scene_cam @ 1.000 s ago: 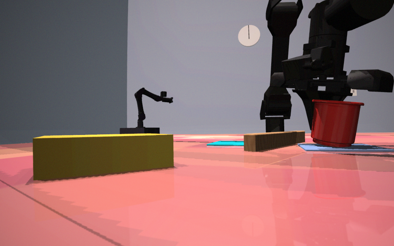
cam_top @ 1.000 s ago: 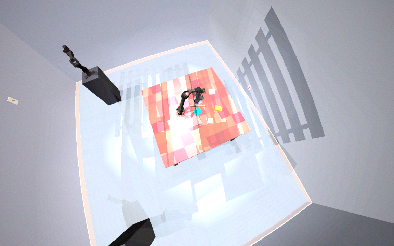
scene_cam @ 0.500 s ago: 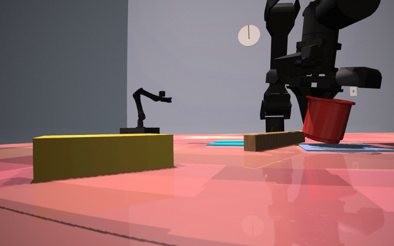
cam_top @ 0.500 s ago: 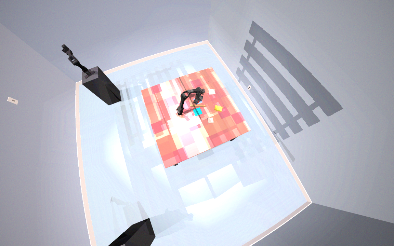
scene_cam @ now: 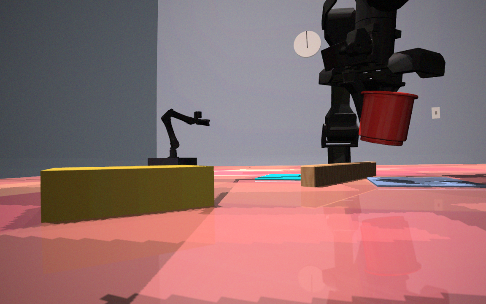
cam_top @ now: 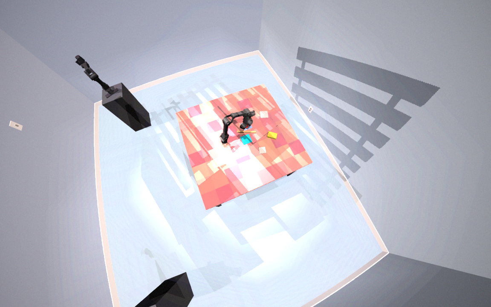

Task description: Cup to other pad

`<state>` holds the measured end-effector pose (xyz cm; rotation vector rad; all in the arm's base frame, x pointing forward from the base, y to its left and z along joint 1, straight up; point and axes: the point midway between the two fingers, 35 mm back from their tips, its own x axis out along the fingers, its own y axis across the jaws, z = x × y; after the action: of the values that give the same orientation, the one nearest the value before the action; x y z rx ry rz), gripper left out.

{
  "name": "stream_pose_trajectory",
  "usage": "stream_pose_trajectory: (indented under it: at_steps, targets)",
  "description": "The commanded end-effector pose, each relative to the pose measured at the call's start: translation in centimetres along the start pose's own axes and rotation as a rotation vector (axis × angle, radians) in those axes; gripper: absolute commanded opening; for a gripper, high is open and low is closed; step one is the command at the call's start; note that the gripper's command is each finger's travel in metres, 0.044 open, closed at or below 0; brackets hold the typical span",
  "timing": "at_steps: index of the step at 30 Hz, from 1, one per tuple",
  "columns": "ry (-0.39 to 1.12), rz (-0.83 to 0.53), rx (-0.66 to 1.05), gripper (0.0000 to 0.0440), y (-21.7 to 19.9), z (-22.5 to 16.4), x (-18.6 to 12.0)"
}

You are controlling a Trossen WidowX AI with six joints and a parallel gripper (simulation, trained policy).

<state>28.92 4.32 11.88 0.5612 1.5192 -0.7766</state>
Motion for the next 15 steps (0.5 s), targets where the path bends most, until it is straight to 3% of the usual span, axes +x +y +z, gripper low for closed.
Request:
stream_pose_trajectory:
  at_steps: [1,15]
  targets:
    - [-0.008,0.036,0.041,0.0000,-0.6,0.5,-1.3]
    - [-0.047,0.106,0.159,0.0000,-2.8,3.4,-2.6]
